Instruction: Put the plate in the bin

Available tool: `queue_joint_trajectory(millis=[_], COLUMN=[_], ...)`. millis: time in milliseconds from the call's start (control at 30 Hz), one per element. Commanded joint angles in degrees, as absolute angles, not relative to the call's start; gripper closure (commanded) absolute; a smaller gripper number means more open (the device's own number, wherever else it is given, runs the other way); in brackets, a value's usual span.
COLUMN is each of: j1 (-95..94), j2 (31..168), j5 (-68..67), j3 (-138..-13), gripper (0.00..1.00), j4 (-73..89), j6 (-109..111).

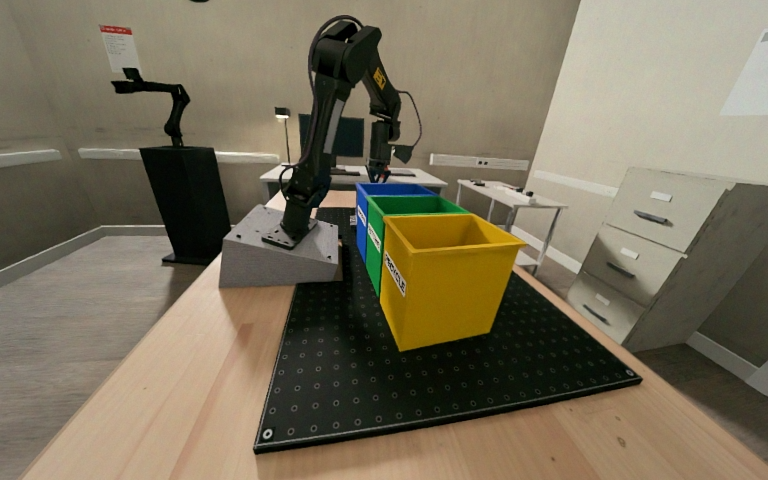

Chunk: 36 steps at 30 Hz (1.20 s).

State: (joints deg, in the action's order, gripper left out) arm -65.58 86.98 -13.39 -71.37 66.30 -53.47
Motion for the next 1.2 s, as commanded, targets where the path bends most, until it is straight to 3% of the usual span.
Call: queue_joint_trajectory(millis=[0, 1167], j1=[-65.46, -63.07], j2=[85.98, 90.44], j5=[-13.51, -13.04], j3=[-70.43, -62.12], gripper=[0.00, 0.00], j4=[63.56, 51.54], j6=[-52.65, -50.14])
